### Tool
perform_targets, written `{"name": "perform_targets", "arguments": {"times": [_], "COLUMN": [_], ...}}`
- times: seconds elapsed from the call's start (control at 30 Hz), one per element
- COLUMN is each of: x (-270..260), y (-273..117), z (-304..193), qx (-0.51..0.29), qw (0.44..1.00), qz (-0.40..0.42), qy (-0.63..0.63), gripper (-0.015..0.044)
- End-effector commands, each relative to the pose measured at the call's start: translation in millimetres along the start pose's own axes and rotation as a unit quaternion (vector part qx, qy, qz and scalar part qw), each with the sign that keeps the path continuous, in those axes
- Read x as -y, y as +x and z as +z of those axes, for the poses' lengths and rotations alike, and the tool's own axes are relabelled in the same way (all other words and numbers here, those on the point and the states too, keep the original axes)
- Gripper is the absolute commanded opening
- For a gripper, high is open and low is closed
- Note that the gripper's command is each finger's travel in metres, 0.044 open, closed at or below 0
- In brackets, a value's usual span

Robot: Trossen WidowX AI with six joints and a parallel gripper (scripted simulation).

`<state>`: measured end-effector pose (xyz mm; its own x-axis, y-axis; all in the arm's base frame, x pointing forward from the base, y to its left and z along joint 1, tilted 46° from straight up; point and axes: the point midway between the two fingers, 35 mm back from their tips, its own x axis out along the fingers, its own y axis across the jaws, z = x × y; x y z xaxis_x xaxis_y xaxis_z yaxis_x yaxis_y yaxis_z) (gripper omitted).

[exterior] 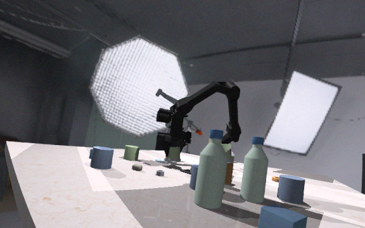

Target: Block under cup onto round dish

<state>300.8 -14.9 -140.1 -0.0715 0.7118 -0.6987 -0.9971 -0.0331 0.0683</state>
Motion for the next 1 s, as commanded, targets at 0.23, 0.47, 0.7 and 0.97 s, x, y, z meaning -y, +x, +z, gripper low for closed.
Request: {"name": "perform_targets", "arguments": {"times": [0.23, 0.47, 0.7, 0.97], "x": [4, 5, 6, 7], "y": [-13, -21, -30, -40], "z": [-1, -2, -3, -3], "qx": [-0.002, -0.002, -0.003, -0.003], "qw": [1.0, 1.0, 1.0, 1.0], "qz": [-0.003, -0.003, -0.003, -0.003], "qy": [-0.001, -0.001, -0.001, -0.001], "gripper": [0.0, 0.0, 0.0, 0.0]}}
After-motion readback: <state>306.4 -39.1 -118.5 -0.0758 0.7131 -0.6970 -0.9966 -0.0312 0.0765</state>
